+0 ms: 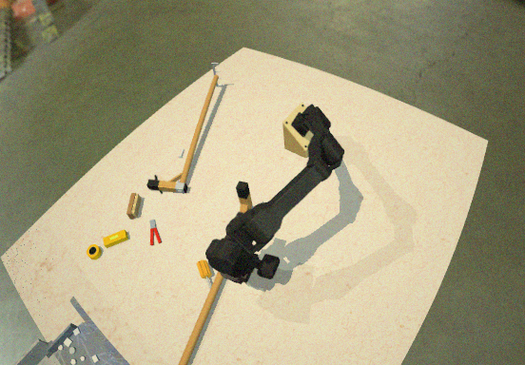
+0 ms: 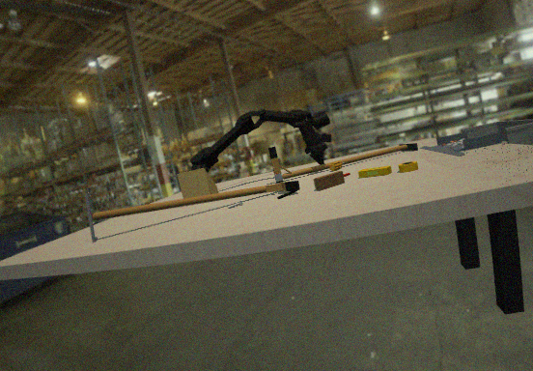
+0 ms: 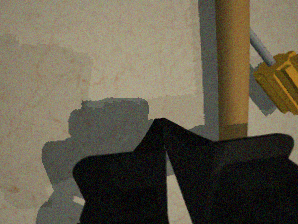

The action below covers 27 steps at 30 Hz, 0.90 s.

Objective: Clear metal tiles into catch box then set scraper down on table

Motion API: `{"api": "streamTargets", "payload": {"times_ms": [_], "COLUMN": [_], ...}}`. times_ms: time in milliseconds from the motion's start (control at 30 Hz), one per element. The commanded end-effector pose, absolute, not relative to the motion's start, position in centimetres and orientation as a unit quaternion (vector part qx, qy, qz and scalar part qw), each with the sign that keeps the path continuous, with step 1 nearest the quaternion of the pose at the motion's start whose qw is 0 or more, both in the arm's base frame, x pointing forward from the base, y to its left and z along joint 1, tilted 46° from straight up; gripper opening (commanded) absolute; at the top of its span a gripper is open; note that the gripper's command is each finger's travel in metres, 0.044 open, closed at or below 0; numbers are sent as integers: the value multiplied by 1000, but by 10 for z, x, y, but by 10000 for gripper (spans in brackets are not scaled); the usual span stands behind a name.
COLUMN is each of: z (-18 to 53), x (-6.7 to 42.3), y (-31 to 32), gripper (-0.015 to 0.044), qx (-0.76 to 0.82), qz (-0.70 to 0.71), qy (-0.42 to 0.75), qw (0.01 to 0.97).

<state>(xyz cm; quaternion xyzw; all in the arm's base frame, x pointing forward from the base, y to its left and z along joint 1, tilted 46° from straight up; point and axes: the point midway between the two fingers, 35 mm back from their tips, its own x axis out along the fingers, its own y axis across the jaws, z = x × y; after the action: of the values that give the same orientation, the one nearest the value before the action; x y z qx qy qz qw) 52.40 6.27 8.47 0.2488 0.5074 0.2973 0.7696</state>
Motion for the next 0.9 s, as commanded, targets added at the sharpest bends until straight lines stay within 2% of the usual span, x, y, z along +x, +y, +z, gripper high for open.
{"api": "streamTargets", "payload": {"times_ms": [0, 867], "z": [83, 66], "x": [525, 534], "y": [61, 44], "gripper": [0, 0], "qx": [250, 249], "qz": [294, 293], "qy": [507, 508], "qw": [771, 771]}}
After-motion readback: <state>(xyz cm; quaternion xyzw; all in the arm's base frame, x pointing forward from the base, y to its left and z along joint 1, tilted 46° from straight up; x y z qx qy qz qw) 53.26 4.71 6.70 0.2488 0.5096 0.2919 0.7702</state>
